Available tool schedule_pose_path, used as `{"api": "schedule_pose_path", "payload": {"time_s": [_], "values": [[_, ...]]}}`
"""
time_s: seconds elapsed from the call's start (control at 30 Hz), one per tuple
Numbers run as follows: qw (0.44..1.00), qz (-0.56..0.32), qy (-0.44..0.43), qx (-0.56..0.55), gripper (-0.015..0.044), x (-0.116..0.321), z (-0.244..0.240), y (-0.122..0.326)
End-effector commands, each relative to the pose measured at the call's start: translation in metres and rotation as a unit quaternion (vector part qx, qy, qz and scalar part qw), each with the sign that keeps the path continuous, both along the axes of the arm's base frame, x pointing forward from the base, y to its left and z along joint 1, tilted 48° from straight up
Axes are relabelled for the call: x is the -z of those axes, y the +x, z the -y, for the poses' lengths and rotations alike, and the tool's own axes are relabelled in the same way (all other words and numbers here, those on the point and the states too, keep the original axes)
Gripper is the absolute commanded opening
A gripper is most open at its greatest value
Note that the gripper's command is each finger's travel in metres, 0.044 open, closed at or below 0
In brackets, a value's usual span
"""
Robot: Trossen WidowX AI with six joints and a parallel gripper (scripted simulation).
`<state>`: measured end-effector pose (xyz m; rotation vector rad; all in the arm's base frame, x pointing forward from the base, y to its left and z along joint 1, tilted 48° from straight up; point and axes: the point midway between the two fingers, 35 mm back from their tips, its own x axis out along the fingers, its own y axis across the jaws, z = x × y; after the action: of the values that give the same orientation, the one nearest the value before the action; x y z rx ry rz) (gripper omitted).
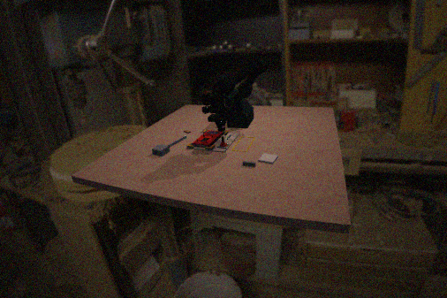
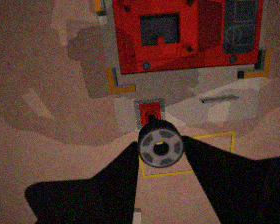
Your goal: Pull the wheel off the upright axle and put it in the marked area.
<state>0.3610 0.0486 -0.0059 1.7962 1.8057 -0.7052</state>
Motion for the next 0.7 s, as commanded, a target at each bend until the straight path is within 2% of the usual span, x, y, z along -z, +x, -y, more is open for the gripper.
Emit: {"api": "schedule_pose_path", "payload": {"time_s": [0.0, 0.67], "values": [[1.000, -0.001, 0.000, -0.002, 0.0000, 0.000, -0.003, -0.001], [1.000, 0.001, -0.004, -0.005, 0.0000, -0.043, -0.036, -0.025]]}}
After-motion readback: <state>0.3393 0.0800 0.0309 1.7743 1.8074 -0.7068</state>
